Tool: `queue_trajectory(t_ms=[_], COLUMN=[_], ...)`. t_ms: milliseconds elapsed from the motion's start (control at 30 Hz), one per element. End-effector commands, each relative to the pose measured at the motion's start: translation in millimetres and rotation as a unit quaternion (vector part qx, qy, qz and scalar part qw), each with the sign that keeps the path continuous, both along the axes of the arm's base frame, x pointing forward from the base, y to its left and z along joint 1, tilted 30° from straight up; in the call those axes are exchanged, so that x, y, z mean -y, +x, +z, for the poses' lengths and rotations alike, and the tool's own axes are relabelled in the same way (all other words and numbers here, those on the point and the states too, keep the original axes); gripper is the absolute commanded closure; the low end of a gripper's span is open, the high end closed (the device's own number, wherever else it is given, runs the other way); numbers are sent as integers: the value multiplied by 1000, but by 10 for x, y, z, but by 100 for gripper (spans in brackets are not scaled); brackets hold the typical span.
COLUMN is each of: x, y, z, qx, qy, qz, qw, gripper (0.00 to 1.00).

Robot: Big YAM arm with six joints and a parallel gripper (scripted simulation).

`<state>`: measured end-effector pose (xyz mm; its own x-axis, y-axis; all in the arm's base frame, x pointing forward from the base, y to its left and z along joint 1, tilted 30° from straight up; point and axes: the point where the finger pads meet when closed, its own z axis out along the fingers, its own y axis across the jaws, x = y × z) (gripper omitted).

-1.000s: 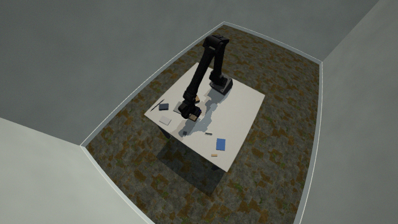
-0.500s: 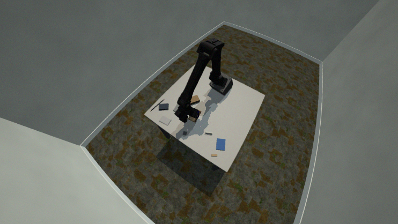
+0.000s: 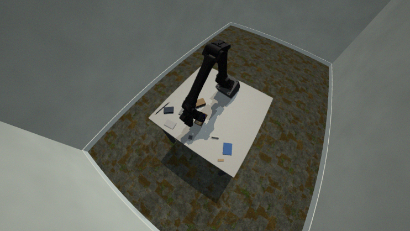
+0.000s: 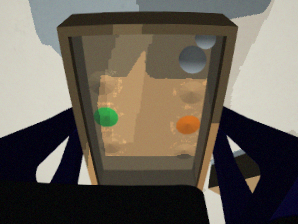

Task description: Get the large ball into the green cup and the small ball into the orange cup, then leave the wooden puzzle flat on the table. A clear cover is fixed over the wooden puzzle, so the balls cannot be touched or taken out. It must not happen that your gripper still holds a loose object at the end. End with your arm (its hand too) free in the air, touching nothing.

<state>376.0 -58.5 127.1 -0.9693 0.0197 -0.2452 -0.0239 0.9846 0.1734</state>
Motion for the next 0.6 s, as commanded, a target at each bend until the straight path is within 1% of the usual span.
queue_trajectory(t_ms=[0,167,200,433,500,567], x=[75,72,-11,-33,-33,-36], y=[117,117,35,30,30,29], z=[167,187,130,130,130,130], qx=[13,14,23,64,64,76], qy=[-3,-2,-10,-45,-45,-55], qz=[3,4,2,-17,-17,-22], qw=[1000,1000,1000,997,997,995], gripper=[30,30,30,30,30,30])
